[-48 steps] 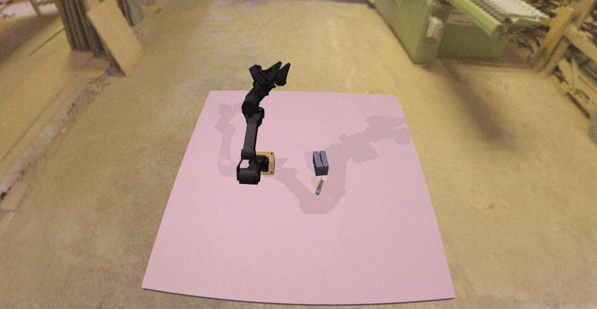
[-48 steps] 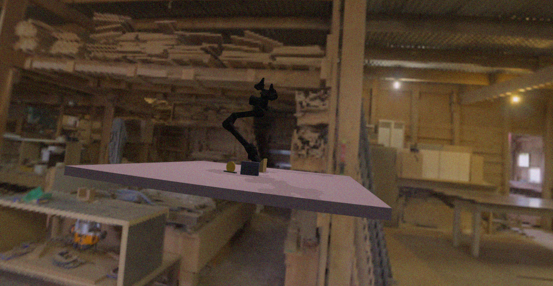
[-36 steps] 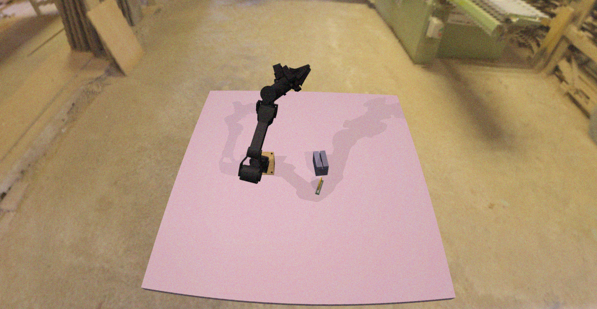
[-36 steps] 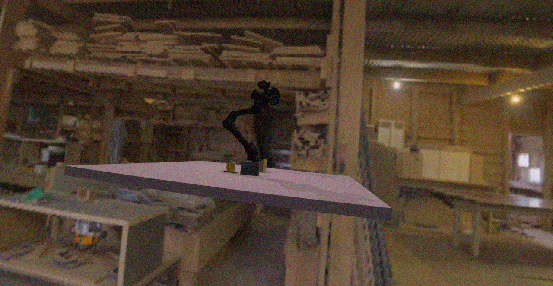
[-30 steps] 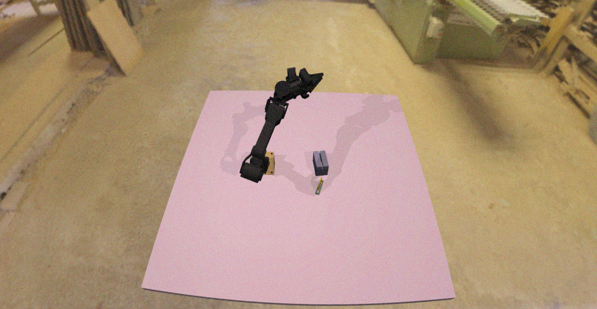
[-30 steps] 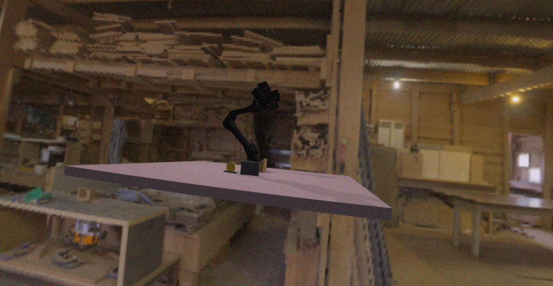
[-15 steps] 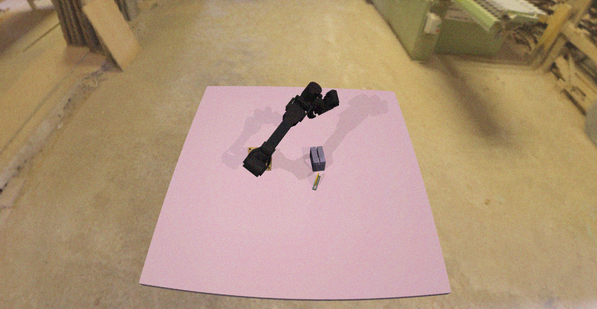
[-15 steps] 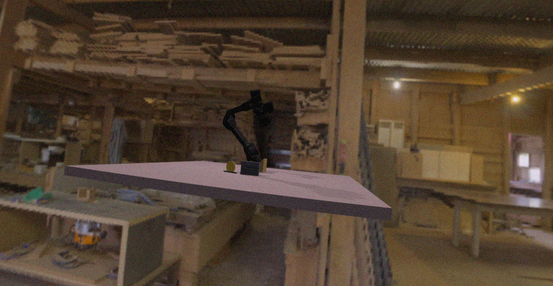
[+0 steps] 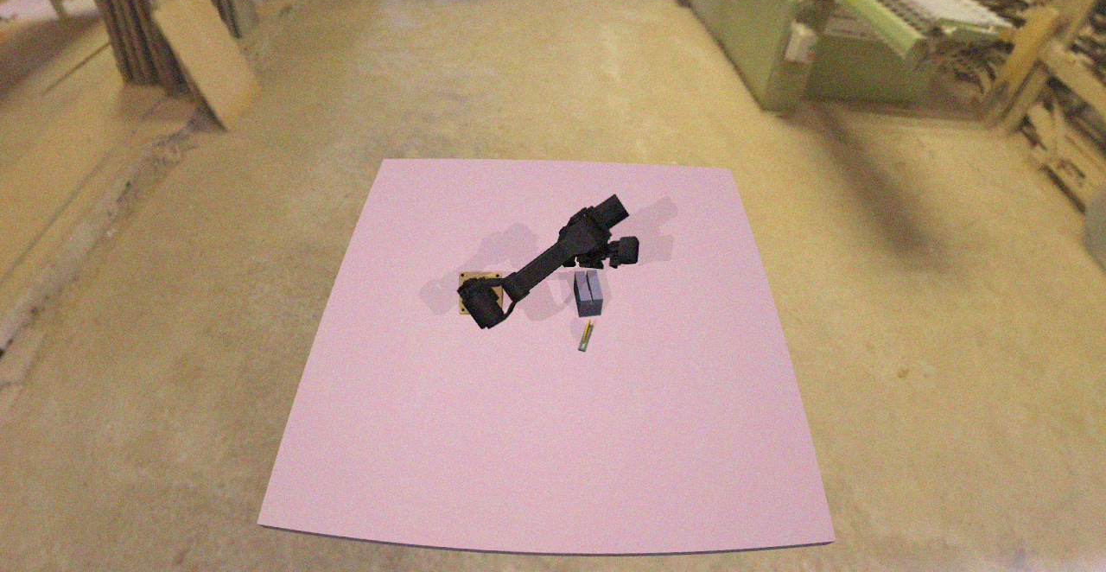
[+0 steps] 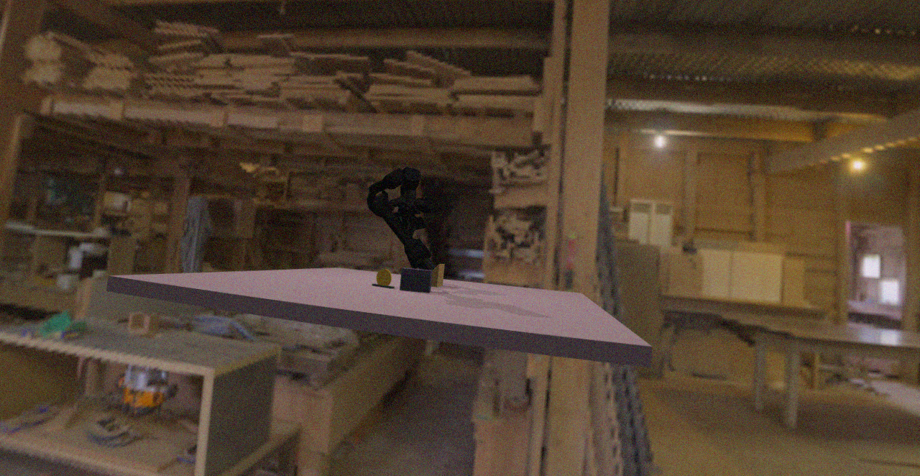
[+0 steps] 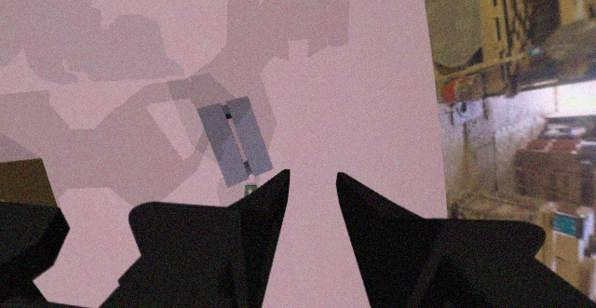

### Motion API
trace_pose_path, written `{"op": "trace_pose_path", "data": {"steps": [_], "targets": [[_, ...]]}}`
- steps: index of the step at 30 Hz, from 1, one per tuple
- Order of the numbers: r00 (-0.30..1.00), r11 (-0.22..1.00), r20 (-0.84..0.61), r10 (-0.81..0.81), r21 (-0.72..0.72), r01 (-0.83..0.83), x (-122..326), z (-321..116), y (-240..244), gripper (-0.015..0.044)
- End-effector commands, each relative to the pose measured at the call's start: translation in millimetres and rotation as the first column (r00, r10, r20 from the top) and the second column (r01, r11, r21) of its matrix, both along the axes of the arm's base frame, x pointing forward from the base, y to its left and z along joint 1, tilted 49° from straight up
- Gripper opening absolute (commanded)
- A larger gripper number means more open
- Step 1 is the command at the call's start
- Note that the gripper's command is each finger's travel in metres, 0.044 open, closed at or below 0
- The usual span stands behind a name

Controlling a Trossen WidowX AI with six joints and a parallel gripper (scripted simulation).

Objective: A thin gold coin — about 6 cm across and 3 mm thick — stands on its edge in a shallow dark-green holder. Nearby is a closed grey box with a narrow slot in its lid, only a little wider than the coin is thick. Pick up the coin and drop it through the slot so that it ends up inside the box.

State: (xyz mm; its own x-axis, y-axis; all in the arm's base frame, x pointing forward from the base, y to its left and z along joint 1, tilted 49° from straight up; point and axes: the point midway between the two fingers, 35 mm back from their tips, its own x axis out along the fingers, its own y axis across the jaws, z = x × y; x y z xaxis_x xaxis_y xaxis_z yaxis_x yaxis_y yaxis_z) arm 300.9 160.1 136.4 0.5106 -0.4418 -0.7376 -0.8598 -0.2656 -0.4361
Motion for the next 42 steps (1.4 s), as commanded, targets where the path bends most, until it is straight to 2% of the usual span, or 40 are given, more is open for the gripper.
{"op": "trace_pose_path", "data": {"steps": [1, 5, 13, 18, 42], "targets": [[0.951, 0.949, -0.112, -0.287, -0.169, 0.267, -16.5, 15.8, -75.8, 0.0161], [0.914, 0.910, -0.139, -0.381, -0.234, 0.343, -18.9, 23.4, -96.3, 0.0161], [0.914, 0.910, -0.139, -0.381, -0.234, 0.343, -19.3, 24.0, -97.1, 0.0161], [0.906, 0.896, -0.127, -0.403, -0.253, 0.364, -14.1, 2.0, -120.9, 0.0161], [0.906, 0.897, -0.127, -0.404, -0.252, 0.364, -7.5, -23.0, -149.9, 0.0161]]}}
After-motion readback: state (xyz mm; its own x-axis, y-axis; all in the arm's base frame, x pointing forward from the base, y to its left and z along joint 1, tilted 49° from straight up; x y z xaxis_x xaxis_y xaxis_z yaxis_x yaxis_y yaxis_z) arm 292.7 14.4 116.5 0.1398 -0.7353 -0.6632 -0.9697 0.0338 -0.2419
